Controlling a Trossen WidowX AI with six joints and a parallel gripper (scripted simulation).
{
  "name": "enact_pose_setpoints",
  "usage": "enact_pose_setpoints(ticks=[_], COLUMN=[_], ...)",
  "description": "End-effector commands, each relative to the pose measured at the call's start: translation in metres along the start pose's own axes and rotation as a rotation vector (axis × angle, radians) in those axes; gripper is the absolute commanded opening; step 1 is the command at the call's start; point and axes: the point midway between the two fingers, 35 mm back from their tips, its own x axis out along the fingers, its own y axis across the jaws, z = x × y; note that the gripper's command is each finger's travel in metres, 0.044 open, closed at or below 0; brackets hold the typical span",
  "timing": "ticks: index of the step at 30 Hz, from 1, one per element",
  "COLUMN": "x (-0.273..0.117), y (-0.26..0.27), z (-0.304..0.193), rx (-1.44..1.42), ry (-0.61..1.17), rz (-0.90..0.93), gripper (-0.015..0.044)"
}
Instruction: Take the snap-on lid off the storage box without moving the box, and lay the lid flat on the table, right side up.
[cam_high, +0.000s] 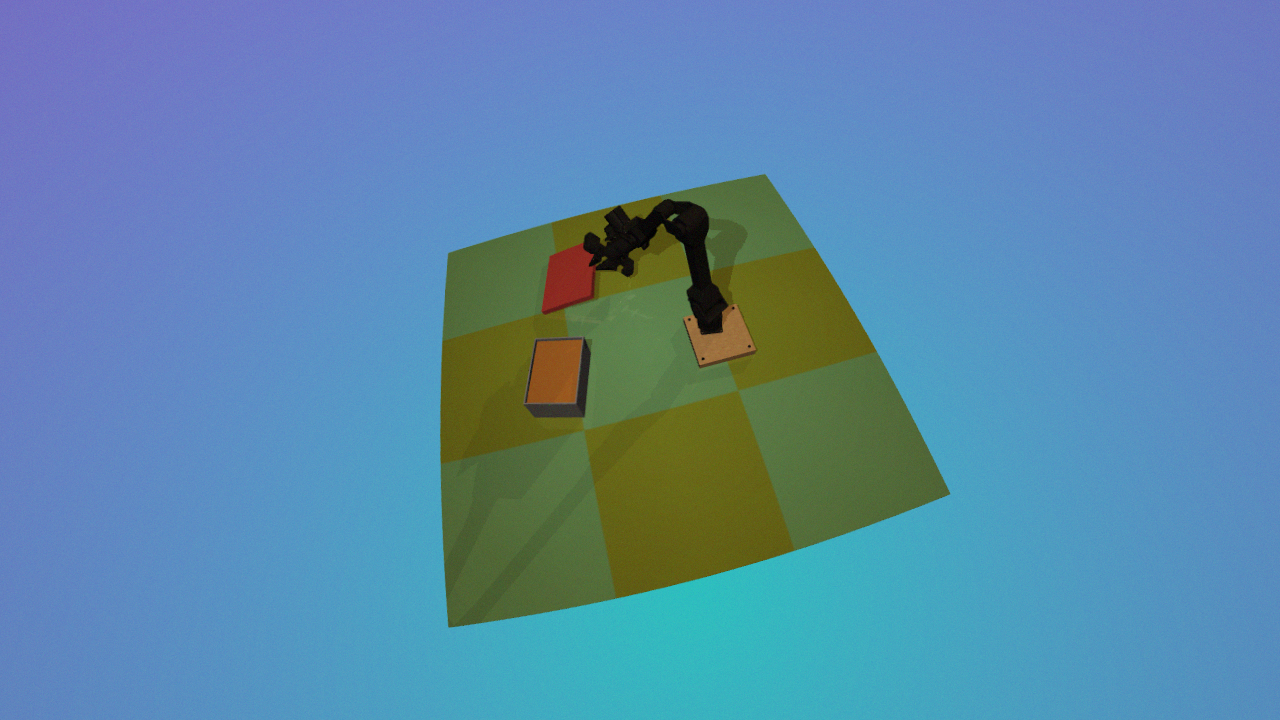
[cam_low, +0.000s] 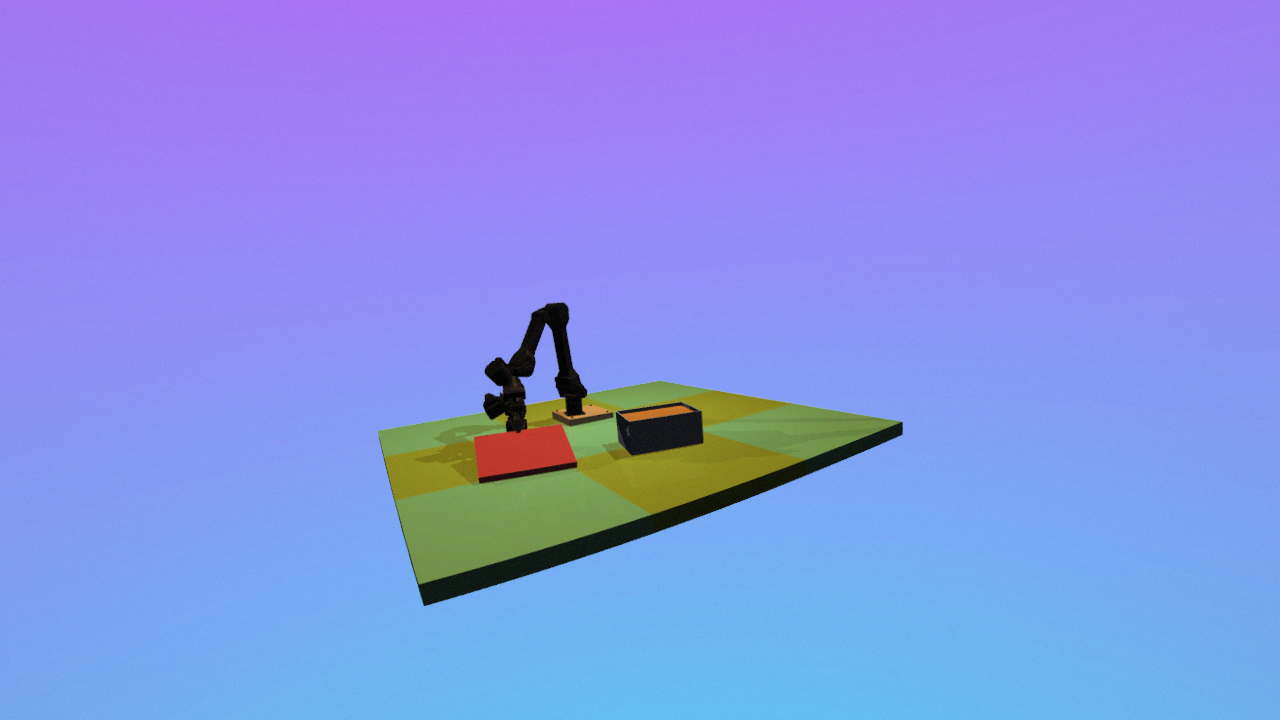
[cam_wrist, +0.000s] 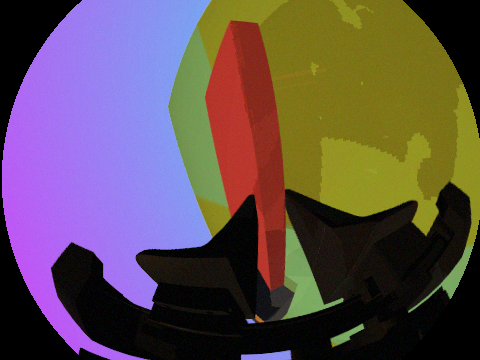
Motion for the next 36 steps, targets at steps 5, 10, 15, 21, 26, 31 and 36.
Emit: enact_pose_setpoints(ticks=[5, 10, 15, 21, 26, 31, 36], x=[-0.001, -0.001, -0.004, -0.013, -0.021, -0.029, -0.037], y=[0.003, 0.003, -0.003, -0.012, -0.018, -0.025, -0.031], z=[0.001, 0.001, -0.001, -0.001, -0.001, -0.001, -0.001], rx=[0.015, 0.015, 0.015, 0.015, 0.015, 0.015, 0.015], ry=[0.009, 0.009, 0.009, 0.009, 0.009, 0.009, 0.009], rz=[-0.025, -0.025, -0.025, -0.026, -0.027, -0.028, -0.029], gripper=[0.0131, 0.0263, 0.0354, 0.0440, 0.0440, 0.0440, 0.0440])
